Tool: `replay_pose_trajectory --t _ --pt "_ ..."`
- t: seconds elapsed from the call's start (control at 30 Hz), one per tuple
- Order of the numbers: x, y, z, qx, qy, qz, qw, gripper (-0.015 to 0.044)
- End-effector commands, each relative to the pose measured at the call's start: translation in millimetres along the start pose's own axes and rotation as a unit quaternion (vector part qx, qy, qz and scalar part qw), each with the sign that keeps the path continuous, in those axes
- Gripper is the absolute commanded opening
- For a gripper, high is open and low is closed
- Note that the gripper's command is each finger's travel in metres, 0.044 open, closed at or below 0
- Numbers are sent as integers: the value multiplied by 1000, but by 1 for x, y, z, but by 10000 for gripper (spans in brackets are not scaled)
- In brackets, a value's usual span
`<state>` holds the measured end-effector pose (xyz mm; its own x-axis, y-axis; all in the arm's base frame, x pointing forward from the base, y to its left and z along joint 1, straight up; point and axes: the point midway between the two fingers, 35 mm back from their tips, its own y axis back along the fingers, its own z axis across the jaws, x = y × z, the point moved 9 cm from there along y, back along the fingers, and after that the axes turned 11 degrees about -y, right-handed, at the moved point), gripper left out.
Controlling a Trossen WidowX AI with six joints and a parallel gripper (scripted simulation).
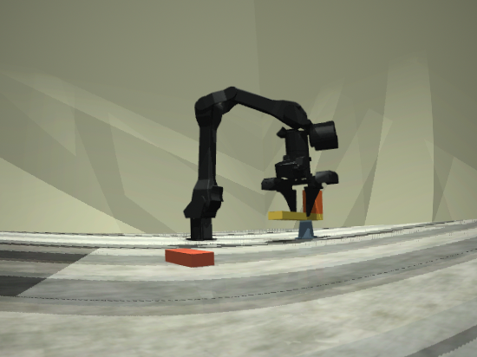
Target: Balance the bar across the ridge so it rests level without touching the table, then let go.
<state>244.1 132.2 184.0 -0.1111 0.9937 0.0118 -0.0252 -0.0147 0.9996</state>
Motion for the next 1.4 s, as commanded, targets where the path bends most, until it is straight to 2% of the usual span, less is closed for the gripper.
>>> replay_pose_trajectory --t 0.0,1.37 --pt "-1 -4 -1 2 1 -1 1000 0" --pt "-1 -2 -1 2 1 -2 1000 0"
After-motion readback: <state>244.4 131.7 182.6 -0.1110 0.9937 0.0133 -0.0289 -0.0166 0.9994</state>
